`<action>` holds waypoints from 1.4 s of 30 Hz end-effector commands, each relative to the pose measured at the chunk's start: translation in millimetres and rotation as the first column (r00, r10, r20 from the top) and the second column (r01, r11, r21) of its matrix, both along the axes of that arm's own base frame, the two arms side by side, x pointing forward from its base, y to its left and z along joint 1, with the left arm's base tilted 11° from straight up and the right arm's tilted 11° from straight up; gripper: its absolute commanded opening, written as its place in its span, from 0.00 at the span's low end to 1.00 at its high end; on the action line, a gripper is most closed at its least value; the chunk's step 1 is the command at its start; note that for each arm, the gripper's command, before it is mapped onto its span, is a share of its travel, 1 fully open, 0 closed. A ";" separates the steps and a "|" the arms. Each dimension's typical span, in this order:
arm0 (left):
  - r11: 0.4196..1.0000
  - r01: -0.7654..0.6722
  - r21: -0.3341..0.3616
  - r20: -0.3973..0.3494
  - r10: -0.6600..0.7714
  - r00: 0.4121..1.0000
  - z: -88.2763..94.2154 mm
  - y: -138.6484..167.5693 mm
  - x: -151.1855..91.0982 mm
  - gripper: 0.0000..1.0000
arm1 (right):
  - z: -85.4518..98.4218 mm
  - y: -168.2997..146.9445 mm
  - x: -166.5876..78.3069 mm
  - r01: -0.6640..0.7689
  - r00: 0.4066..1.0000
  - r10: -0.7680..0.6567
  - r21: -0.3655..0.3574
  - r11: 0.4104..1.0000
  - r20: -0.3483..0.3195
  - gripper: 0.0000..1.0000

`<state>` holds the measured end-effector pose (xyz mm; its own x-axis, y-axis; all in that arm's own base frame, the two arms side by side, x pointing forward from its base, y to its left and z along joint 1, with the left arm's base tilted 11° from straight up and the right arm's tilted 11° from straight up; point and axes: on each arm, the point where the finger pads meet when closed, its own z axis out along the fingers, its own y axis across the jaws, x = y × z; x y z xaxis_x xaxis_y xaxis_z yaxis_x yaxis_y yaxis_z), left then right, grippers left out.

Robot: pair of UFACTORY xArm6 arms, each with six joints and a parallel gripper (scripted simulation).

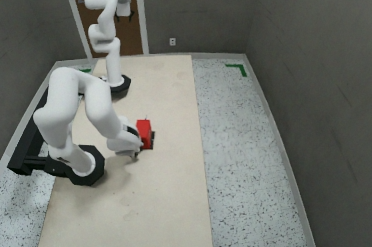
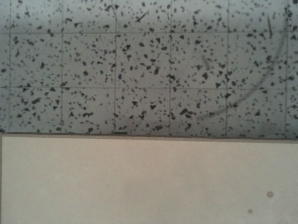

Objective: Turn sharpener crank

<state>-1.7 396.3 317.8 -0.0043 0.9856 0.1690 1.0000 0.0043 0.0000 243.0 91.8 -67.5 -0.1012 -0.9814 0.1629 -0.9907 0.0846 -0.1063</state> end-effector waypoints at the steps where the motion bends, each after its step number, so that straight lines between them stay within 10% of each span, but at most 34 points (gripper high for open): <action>1: 1.000 0.000 0.004 0.000 0.000 1.000 1.6 0.6 0.0 1.00 | 7.1 2.0 -4.5 0.000 1.000 0.000 0.000 1.000 0.000 0.00; 42: 1.000 0.000 0.004 0.000 0.000 1.000 1.6 0.6 0.0 1.00 | 51.2 10.0 -9.5 0.000 1.000 0.000 0.000 1.000 0.000 0.00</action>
